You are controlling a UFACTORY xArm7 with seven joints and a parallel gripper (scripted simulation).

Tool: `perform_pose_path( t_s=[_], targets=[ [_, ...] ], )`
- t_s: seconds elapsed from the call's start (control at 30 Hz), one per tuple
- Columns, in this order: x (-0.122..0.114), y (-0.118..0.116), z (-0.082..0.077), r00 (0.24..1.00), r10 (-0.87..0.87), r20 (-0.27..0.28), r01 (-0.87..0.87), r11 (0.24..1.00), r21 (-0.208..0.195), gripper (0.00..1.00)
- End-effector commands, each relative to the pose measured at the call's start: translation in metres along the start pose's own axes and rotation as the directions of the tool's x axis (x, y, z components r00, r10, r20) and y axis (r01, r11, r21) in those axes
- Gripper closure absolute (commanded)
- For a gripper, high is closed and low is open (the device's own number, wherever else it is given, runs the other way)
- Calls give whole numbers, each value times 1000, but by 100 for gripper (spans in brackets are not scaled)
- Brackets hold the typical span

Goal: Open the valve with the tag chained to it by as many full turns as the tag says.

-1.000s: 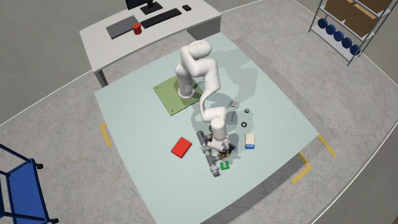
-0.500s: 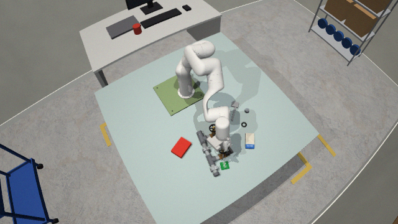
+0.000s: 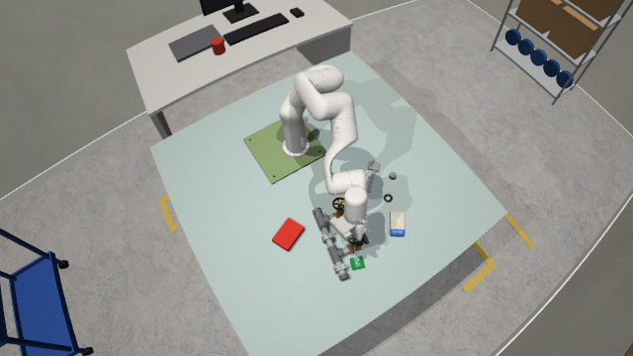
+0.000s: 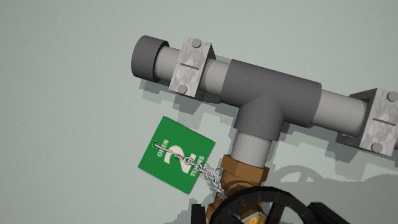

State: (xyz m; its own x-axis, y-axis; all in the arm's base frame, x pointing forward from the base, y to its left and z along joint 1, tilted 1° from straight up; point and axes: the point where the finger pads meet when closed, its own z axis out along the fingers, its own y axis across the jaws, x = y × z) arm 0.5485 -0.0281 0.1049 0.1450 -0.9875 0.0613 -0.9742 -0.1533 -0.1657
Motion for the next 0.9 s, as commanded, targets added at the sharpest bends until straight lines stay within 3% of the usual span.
perform_pose_path(
  t_s=[0.0, 0.6, 0.87],
  targets=[
    [0, -2, -1, 1000, 1, -1, -1, 1000, 4, 100],
    [0, -2, -1, 1000, -10, -1, 10, 1000, 4, 100],
    [0, -2, -1, 993, -119, -1, 119, 993, 4, 100]
  ],
)
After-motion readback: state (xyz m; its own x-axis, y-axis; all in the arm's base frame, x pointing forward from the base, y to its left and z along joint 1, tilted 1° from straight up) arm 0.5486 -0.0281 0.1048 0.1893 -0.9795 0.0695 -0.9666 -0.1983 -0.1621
